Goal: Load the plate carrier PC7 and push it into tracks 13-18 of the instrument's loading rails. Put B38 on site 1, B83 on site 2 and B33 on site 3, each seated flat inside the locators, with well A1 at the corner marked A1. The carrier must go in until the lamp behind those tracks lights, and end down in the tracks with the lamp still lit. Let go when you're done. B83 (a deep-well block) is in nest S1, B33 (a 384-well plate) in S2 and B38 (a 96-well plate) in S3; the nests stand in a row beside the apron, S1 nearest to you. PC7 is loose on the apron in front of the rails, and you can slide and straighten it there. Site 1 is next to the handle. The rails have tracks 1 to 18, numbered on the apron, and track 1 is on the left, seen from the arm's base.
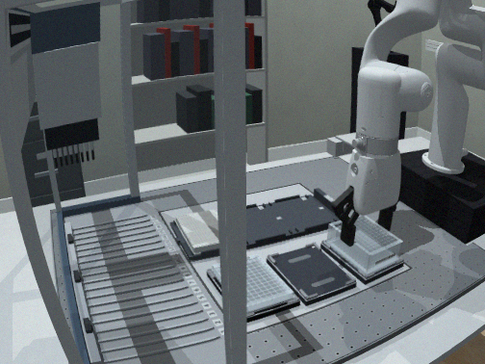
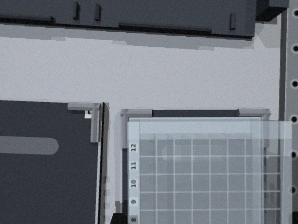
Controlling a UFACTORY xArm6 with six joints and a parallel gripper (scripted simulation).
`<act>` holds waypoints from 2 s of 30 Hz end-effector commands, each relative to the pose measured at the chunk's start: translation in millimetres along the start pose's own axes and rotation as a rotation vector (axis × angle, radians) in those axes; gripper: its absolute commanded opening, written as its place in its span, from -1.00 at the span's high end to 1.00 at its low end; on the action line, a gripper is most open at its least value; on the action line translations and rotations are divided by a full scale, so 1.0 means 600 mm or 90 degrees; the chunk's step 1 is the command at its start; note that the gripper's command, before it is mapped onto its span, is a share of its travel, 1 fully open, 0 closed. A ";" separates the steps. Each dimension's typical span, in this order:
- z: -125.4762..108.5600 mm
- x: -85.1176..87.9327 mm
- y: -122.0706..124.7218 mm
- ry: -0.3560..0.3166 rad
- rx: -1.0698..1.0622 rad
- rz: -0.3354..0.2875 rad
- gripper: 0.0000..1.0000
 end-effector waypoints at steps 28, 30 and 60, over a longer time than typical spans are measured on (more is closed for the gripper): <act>-0.001 -0.022 -0.002 -0.001 0.000 0.003 -1.00; -0.001 -0.022 -0.002 -0.001 0.000 0.003 -1.00; -0.001 -0.021 -0.002 -0.001 0.000 0.003 1.00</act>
Point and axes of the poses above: the point where the finger pads meet when closed, its own x axis back along the fingers, its own y axis across the jaws, z = x × y, the point moved 9 cm from there along x, back along the fingers, and after that the axes turned 1 degree about -x, right-handed, at the moved point
